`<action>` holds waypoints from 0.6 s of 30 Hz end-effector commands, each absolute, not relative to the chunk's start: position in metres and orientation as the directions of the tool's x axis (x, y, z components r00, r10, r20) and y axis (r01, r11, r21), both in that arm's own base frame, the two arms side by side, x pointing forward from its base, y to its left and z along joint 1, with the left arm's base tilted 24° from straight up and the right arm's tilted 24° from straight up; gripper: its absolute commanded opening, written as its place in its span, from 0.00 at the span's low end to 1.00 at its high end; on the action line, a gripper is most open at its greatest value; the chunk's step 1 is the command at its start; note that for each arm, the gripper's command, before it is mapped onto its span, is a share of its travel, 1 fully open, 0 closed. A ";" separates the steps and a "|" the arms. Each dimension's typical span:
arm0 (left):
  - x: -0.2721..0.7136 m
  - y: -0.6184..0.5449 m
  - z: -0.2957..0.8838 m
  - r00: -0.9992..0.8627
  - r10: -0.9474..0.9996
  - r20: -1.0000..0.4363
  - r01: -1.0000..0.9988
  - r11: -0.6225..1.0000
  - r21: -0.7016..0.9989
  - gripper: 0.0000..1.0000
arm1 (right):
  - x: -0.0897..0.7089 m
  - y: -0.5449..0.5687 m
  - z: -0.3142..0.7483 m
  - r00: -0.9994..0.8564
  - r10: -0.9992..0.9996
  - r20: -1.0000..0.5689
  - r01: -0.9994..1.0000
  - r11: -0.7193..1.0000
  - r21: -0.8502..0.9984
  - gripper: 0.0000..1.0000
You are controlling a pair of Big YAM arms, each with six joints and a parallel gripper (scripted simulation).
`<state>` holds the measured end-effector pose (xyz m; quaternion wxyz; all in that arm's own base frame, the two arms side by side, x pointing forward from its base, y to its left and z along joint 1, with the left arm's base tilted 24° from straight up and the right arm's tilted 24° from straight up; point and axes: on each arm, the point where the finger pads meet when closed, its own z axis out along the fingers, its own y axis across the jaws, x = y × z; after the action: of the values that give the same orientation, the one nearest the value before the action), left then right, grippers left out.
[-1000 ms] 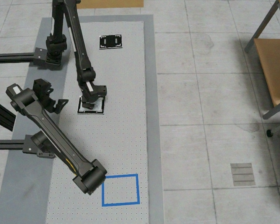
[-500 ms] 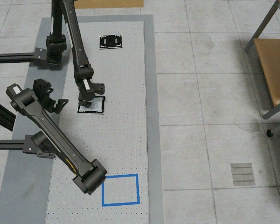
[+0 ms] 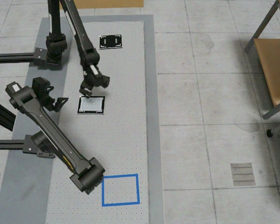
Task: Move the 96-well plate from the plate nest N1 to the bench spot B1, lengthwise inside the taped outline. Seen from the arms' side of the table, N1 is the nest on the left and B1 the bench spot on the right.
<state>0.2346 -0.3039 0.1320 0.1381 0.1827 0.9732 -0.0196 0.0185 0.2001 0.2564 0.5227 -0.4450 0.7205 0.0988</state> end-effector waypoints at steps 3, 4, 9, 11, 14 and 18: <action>0.237 -0.275 0.156 -0.759 0.598 -0.258 0.629 0.775 -0.058 1.00 | 0.022 0.238 0.274 -0.181 -0.397 -0.900 -0.669 0.721 -0.183 1.00; 0.237 -0.275 0.156 -0.759 0.598 -0.258 0.629 0.775 -0.058 1.00 | 0.022 0.238 0.274 -0.181 -0.397 -0.900 -0.669 0.721 -0.183 1.00; 0.234 -0.259 0.166 -0.664 0.691 -0.286 0.738 0.666 -0.104 1.00 | 0.036 0.252 0.266 -0.229 -0.376 -0.898 -0.598 0.782 -0.175 1.00; 0.232 -0.255 0.170 -0.632 0.713 -0.304 0.768 0.628 -0.123 1.00 | 0.042 0.256 0.260 -0.254 -0.373 -0.892 -0.566 0.805 -0.175 1.00; 0.230 -0.248 0.177 -0.579 0.741 -0.340 0.811 0.567 -0.144 1.00 | 0.052 0.262 0.251 -0.296 -0.369 -0.881 -0.522 0.835 -0.174 1.00; 0.227 -0.240 0.186 -0.499 0.771 -0.396 0.864 0.478 -0.159 1.00 | 0.063 0.270 0.238 -0.363 -0.350 -0.864 -0.471 0.869 -0.154 1.00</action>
<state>0.2260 -0.2540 0.1650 0.1130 0.3869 0.9051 -0.1356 0.0534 0.2366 0.2286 0.5297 -0.2978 0.7928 0.0466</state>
